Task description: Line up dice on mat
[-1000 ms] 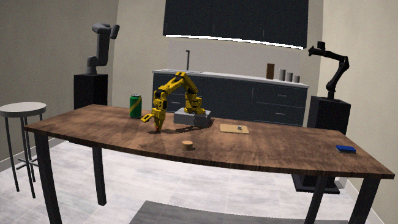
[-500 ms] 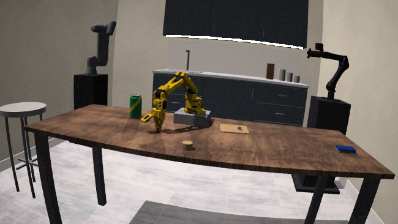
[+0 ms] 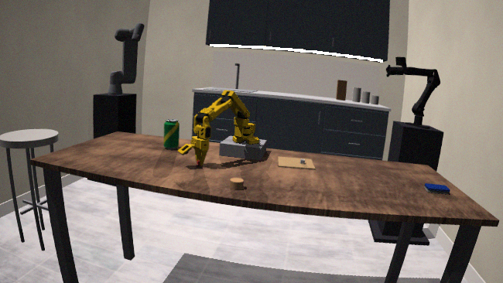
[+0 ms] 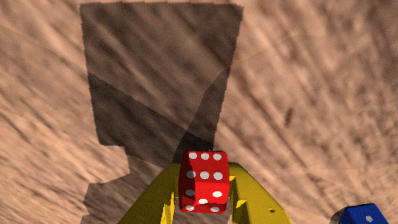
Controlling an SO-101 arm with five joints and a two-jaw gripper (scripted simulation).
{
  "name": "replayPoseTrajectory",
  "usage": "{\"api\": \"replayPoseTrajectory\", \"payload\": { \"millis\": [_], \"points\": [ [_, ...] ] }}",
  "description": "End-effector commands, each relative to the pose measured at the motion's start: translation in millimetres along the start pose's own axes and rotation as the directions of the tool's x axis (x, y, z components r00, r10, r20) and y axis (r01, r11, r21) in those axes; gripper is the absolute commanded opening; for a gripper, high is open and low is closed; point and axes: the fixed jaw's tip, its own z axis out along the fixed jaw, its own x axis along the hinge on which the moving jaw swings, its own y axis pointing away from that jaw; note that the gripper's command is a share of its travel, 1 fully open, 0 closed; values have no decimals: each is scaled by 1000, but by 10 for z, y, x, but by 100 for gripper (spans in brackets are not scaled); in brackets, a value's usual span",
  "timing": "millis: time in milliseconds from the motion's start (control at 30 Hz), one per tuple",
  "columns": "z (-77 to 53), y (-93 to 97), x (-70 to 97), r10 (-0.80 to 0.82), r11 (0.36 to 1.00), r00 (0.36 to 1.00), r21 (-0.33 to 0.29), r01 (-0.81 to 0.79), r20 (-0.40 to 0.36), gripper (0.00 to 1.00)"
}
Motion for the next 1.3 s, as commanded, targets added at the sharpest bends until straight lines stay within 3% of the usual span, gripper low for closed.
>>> {"api": "replayPoseTrajectory", "payload": {
  "millis": [0,267,867,1267],
  "points": [
    [16,-10,21,-8,1000,1000,0,8,-7,0],
    [-44,-10,15,-8,1000,1000,0,8,-7,0],
    [-447,-24,15,-8,1000,1000,0,8,-7,0],
    [-475,-5,26,-17,1000,1000,0,17,-7,0]
  ]
}}
